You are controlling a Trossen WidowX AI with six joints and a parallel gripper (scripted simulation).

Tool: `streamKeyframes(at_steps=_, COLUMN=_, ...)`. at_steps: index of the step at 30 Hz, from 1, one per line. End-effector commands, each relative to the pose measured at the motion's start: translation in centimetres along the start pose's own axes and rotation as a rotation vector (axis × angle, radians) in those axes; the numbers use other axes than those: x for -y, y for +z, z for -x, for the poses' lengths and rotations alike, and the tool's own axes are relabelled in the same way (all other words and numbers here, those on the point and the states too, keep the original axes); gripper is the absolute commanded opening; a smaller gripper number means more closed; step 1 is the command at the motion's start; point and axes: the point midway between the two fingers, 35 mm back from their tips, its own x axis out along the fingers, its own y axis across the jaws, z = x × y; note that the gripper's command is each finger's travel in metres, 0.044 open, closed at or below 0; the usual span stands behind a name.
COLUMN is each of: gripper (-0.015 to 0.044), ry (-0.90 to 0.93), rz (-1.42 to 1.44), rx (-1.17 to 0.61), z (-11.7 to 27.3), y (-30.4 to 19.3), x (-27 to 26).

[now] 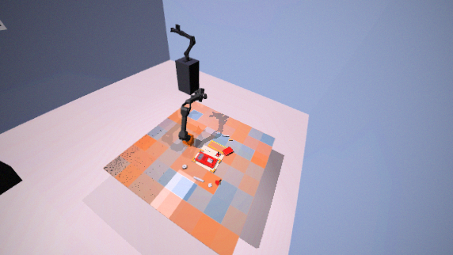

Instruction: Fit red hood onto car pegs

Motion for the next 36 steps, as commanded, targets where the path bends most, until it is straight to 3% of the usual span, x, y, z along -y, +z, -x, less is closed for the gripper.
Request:
streamKeyframes(at_steps=1, gripper=0.0026, ry=-0.003, rz=-0.002, rx=-0.001, z=0.1, y=0.0, x=0.1)
streamKeyframes(at_steps=11, gripper=0.0289, ry=-0.215, rz=-0.148, rx=-0.065, z=6.2, y=-3.7, x=9.3)
streamKeyframes(at_steps=17, gripper=0.0440, ry=-0.375, rz=-0.324, rx=-0.144, z=12.5, y=-8.3, x=15.7)
streamKeyframes(at_steps=27, gripper=0.0440, ry=-0.540, rz=-0.587, rx=-0.278, z=22.9, y=-18.2, x=22.2)
streamKeyframes(at_steps=36, gripper=0.0440, ry=-0.644, rz=-0.826, rx=-0.445, z=32.1, y=-28.7, x=23.8)
